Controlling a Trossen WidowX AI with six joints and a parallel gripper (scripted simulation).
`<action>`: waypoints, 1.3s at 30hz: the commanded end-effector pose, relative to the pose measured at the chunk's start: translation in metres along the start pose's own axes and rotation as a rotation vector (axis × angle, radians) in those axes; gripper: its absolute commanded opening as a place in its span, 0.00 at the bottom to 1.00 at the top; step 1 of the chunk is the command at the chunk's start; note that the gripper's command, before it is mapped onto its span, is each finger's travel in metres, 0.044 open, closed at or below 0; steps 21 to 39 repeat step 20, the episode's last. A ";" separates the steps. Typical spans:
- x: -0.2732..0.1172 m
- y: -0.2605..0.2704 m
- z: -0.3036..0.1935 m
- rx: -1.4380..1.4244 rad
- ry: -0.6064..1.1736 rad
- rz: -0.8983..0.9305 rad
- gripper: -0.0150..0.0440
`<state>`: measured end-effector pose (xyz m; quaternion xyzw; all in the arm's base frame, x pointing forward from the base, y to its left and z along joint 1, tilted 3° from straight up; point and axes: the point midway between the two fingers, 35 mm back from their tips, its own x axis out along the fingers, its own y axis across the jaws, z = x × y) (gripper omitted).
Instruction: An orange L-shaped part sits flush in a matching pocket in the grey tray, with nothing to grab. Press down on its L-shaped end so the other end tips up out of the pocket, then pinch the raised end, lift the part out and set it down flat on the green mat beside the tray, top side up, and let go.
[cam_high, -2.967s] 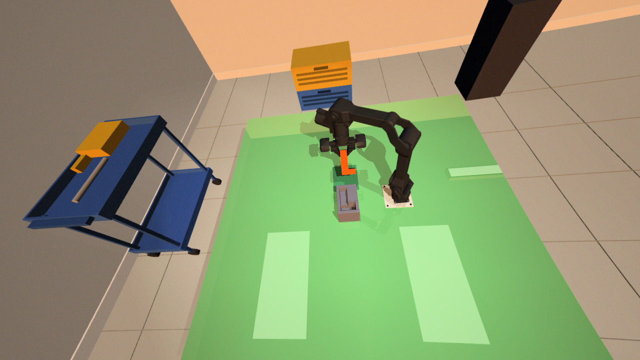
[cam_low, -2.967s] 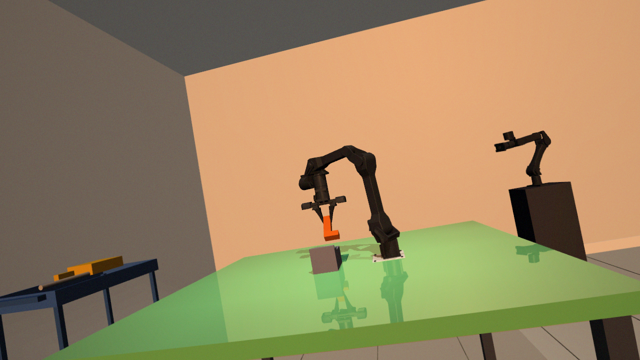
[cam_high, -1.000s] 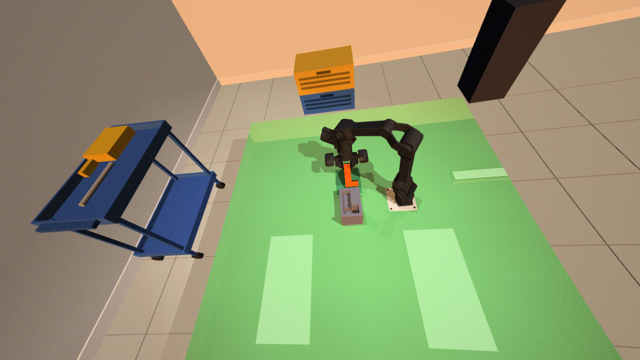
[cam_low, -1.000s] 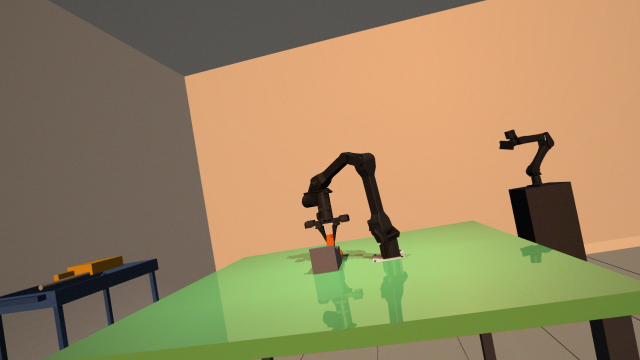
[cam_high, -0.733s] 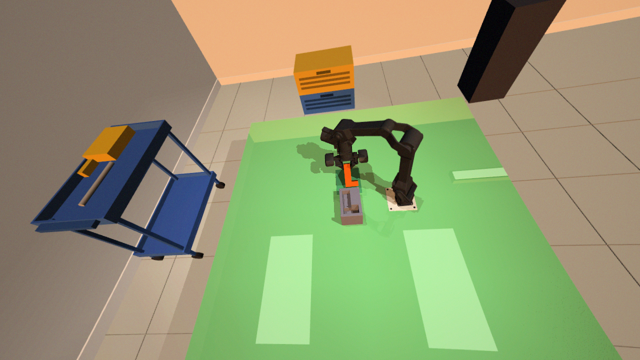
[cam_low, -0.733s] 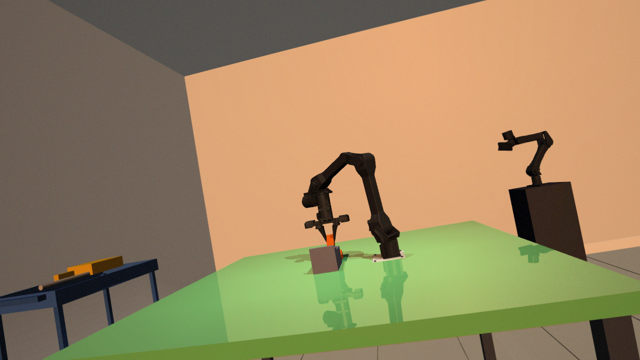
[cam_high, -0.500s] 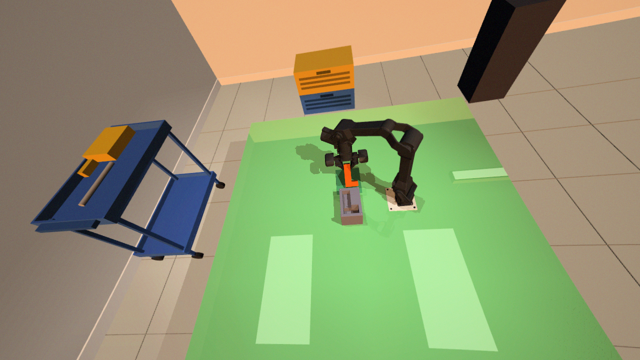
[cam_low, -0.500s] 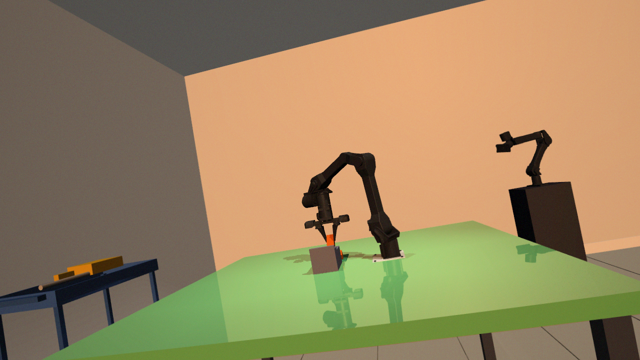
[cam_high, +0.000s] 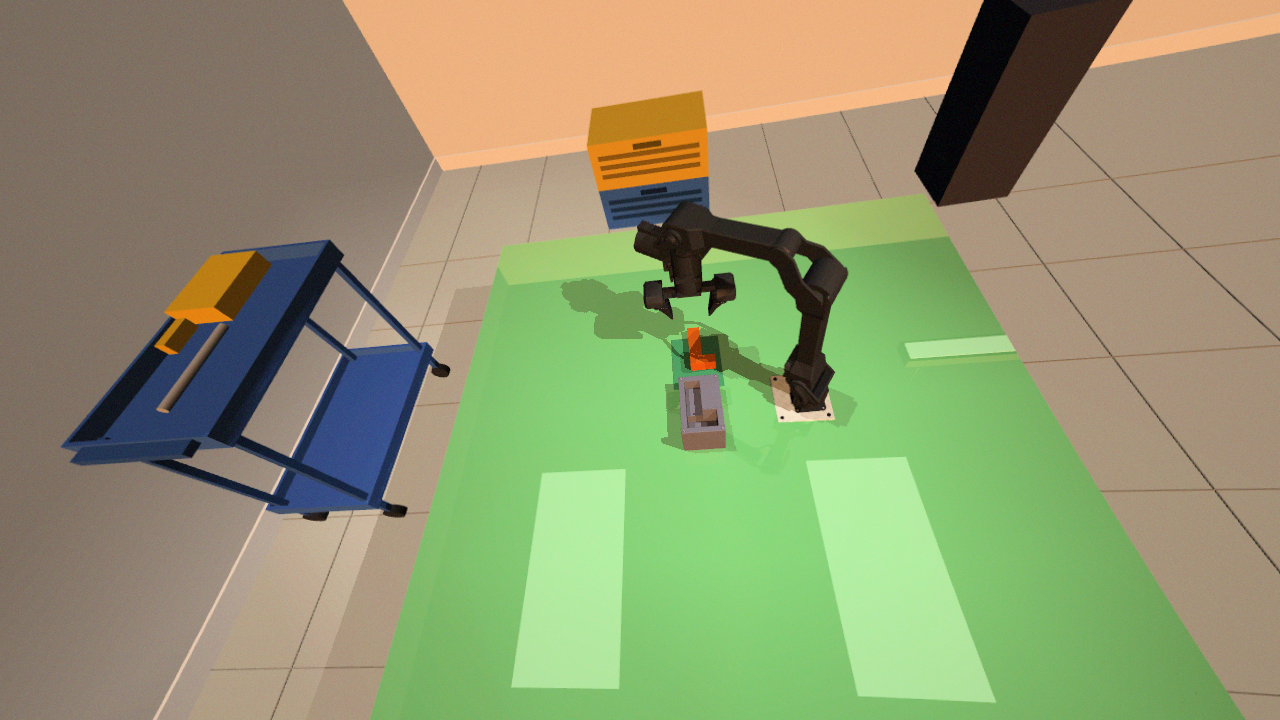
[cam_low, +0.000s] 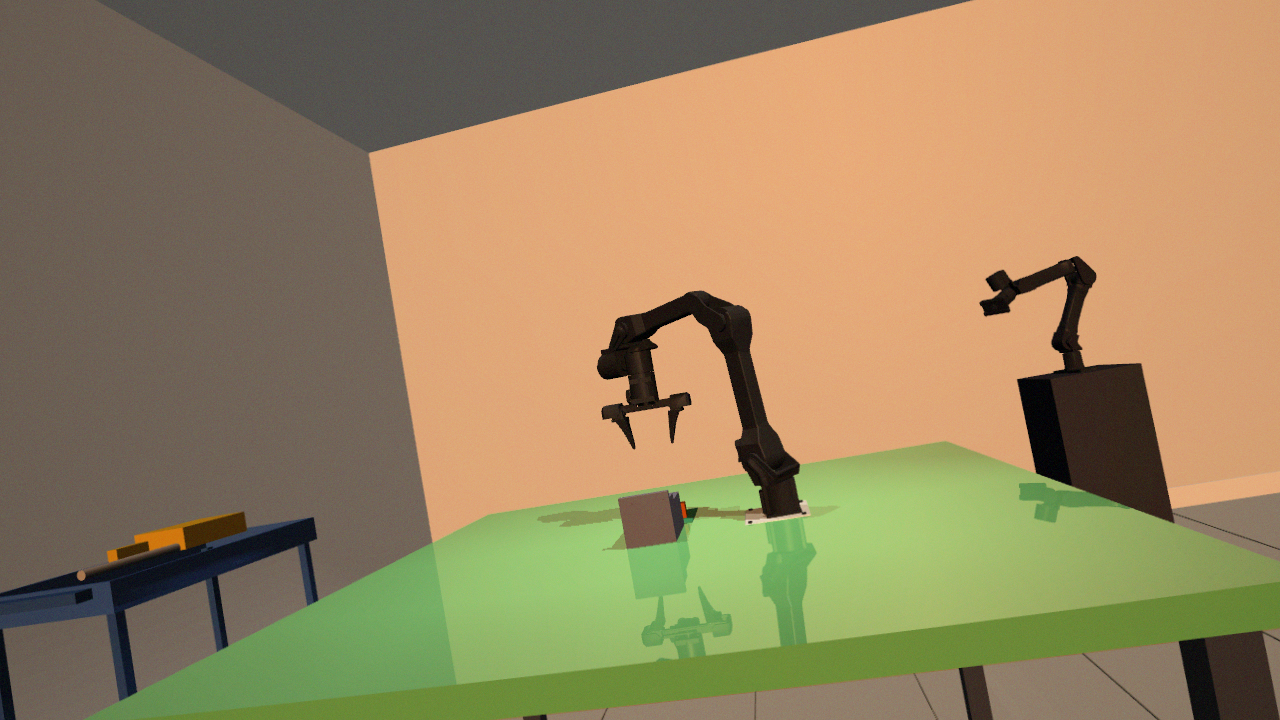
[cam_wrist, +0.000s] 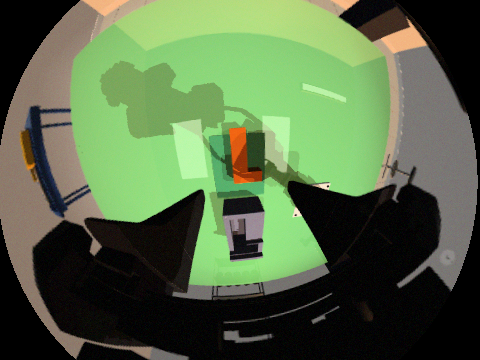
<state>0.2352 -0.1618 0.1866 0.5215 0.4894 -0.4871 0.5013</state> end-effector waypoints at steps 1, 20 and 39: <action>-0.010 -0.002 -0.002 -0.002 0.004 -0.006 0.93; -0.004 -0.001 -0.001 0.000 0.003 -0.004 0.93; -0.004 -0.001 -0.001 0.000 0.003 -0.004 0.93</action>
